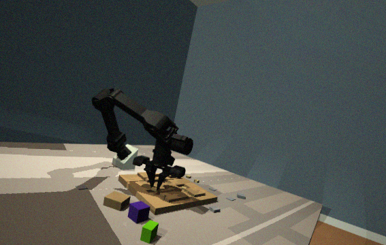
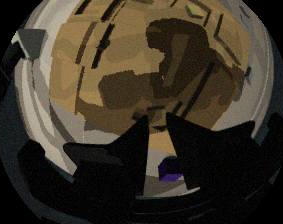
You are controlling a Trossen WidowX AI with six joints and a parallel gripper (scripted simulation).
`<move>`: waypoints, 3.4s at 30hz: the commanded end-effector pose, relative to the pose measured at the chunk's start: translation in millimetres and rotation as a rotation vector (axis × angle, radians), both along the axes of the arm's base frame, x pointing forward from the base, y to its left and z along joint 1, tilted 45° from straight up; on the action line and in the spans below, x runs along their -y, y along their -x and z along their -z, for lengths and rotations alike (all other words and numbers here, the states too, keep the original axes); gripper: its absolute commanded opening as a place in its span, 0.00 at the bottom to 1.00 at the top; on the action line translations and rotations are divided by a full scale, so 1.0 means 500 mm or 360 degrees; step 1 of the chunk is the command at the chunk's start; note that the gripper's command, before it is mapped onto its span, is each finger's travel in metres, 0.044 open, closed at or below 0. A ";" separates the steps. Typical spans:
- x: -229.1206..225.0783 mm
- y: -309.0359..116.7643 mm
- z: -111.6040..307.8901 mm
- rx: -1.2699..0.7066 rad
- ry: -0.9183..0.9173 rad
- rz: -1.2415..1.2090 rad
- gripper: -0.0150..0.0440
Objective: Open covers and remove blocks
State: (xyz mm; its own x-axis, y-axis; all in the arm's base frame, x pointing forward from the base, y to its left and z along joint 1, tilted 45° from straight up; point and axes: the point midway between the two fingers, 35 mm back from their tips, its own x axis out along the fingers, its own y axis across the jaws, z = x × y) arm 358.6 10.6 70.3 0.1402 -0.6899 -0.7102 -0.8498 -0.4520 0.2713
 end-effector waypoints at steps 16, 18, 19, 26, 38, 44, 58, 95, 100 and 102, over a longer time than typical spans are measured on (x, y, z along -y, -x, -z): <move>-0.035 0.007 -0.035 0.0008 -0.0006 -0.0005 0.39; -0.040 0.007 -0.039 0.0008 -0.0006 -0.0005 0.39; -0.044 0.007 -0.043 0.0007 -0.0007 -0.0005 0.39; -0.070 0.012 -0.069 0.0007 -0.0008 -0.0005 0.39; -0.093 0.025 -0.110 0.0005 -0.0008 -0.0005 0.39; -0.063 0.046 -0.139 0.0004 -0.0010 -0.0005 0.39; 0.007 0.105 -0.201 0.0001 -0.0011 -0.0006 0.39; 0.130 0.216 -0.238 -0.0002 -0.0009 -0.0004 0.39; 0.140 0.212 -0.226 -0.0003 -0.0012 -0.0003 0.39; 0.145 0.210 -0.221 -0.0003 -0.0013 -0.0003 0.39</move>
